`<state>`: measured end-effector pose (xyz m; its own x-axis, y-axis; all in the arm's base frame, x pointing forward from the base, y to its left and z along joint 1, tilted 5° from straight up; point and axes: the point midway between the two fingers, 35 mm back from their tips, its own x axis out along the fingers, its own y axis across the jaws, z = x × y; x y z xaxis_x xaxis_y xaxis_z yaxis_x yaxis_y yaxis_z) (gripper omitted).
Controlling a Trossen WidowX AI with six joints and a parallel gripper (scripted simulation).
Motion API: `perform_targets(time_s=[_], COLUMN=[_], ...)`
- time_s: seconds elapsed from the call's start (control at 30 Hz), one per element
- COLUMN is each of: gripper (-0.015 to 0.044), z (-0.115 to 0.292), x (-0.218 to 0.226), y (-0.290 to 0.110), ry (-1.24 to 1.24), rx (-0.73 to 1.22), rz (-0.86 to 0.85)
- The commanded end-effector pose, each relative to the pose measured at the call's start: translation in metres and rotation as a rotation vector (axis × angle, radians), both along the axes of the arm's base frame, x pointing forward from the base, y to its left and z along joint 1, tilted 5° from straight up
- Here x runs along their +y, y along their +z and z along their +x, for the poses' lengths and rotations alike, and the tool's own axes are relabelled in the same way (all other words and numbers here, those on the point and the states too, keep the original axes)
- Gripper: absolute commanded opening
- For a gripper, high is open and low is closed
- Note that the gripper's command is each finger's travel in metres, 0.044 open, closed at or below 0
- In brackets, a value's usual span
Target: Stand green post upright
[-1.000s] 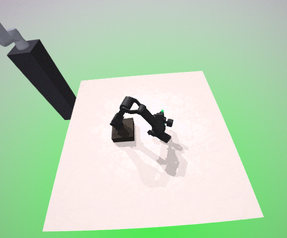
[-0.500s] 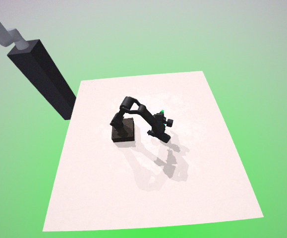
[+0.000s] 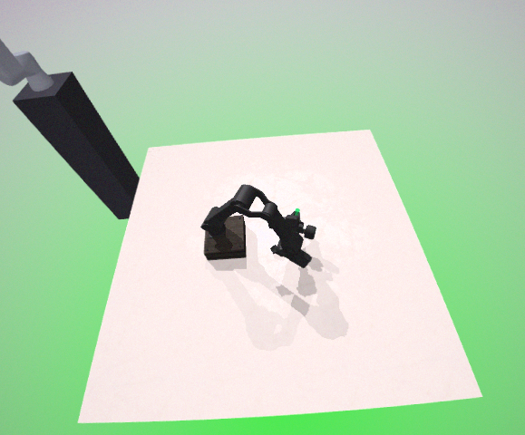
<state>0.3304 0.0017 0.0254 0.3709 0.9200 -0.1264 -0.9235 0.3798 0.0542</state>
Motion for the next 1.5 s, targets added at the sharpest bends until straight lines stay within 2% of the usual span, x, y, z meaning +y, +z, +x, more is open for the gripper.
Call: perform_targets(time_s=[0.0, 0.4, 0.77, 1.23, 1.33, 1.47], gripper=[0.0023, 0.0023, 0.0023, 0.0390, 0.0400, 0.0400], z=[-0.002, -0.005, -0.005, -0.005, -0.004, -0.001], x=[0.000, 0.002, 0.002, 0.002, 0.002, 0.001], y=[-0.018, -0.050, -0.051, -0.051, -0.046, -0.014], ry=[0.000, 0.022, 0.024, 0.024, 0.022, 0.013], rx=[-0.001, -0.015, -0.016, -0.016, -0.015, -0.009], rz=[0.001, -0.042, -0.044, -0.044, -0.041, -0.024])
